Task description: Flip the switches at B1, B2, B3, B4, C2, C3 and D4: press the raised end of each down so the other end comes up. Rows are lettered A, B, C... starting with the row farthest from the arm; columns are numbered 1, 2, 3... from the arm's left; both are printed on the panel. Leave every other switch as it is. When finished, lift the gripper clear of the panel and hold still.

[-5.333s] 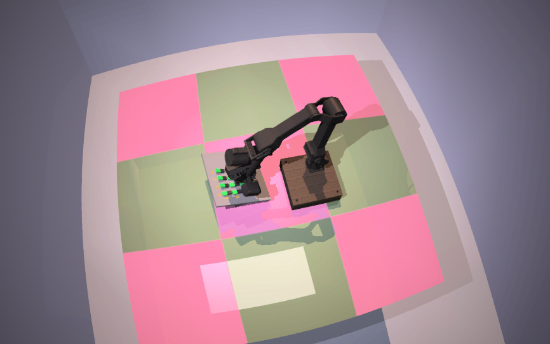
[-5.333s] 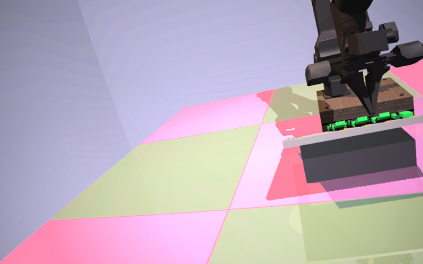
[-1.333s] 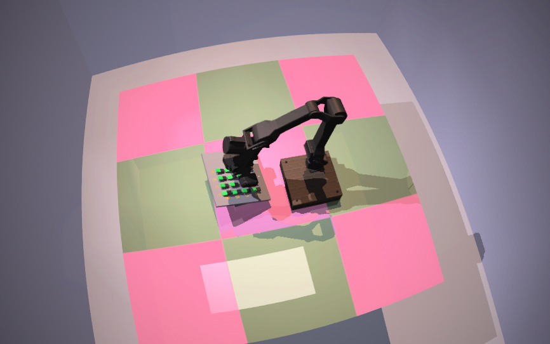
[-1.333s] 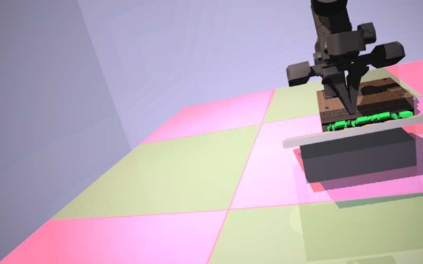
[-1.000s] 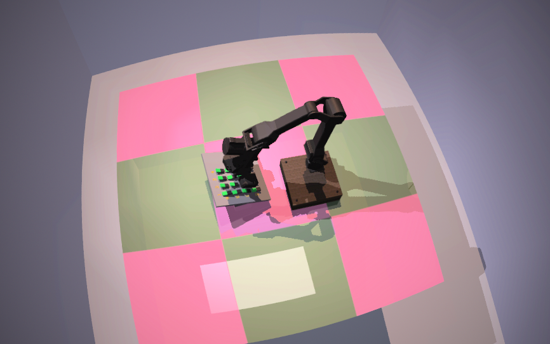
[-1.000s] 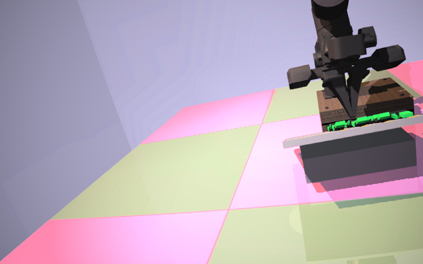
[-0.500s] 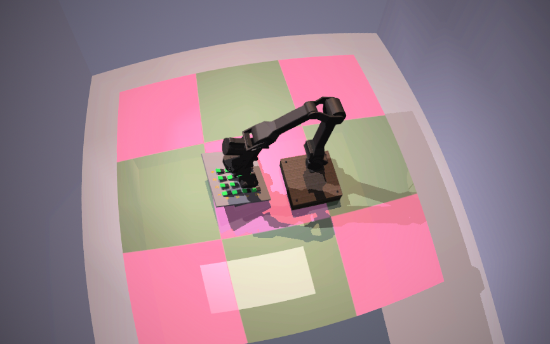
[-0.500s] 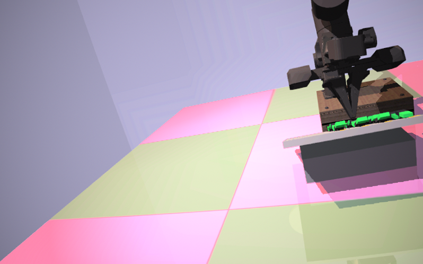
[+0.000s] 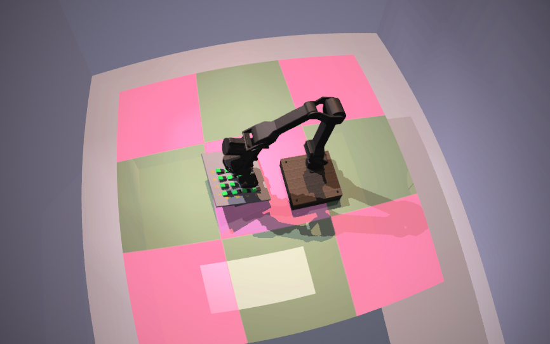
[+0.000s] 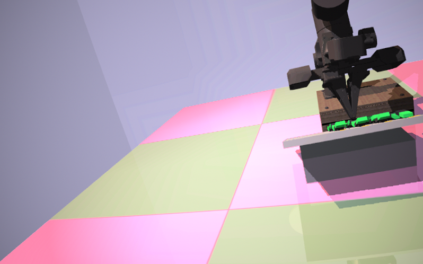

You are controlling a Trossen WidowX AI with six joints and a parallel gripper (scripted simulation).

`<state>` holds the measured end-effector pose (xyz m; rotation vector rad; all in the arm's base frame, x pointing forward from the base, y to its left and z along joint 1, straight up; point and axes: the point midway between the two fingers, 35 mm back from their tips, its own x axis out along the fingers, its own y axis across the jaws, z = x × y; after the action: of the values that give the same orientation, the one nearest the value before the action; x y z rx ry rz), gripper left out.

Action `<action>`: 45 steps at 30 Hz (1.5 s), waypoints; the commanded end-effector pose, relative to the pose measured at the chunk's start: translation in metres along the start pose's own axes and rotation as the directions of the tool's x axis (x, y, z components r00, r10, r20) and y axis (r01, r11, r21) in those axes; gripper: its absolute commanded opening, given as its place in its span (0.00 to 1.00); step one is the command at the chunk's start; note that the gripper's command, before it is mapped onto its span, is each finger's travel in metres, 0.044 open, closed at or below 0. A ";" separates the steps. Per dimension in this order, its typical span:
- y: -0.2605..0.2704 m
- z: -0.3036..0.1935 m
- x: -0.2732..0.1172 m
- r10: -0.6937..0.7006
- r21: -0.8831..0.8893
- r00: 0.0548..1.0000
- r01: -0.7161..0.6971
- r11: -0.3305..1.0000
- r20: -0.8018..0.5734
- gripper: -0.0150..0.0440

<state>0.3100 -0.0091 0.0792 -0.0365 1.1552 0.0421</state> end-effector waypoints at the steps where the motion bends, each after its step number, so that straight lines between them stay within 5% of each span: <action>1: 0.001 0.000 0.001 0.005 -0.001 1.000 -0.005 1.000 -0.002 0.25; 45: 0.001 -0.001 0.007 0.005 -0.001 1.000 -0.005 1.000 -0.002 0.25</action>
<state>0.3121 -0.0089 0.0740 -0.0370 1.1542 0.0427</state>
